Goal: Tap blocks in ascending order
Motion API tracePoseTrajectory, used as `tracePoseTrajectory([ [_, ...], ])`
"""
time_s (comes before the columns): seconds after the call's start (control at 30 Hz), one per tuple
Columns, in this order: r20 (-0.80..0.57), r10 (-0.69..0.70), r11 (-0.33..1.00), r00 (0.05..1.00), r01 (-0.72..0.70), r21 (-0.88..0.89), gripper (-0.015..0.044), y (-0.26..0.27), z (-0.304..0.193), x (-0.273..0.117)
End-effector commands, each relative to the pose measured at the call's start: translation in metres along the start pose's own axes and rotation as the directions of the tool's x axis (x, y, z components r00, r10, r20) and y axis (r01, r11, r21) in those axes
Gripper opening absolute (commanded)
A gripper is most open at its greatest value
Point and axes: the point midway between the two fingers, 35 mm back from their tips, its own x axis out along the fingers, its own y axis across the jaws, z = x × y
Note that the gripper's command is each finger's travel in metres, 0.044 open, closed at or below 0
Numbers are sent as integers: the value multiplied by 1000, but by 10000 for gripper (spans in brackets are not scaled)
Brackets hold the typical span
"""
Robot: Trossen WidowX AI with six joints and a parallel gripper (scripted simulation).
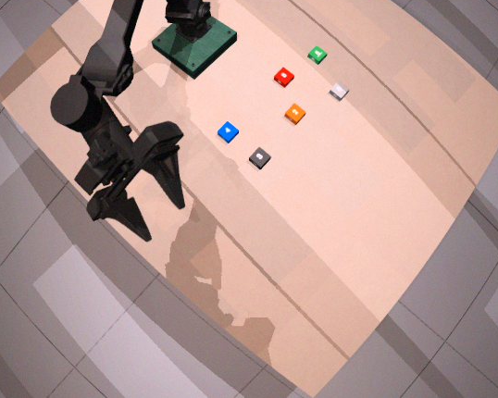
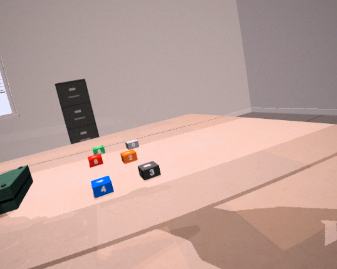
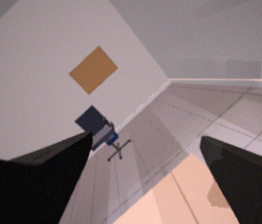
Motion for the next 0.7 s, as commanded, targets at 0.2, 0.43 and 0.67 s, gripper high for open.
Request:
tracePoseTrajectory([
  [0.2, -396, -332, 939, 856, 261, -223, 400, -19, -152, 16],
  [0.43, -636, -496, 856, 591, 209, -473, 400, -20, -245, -19],
  [0.67, -751, -629, 754, 201, -81, -652, 400, -13, -314, -88],
])
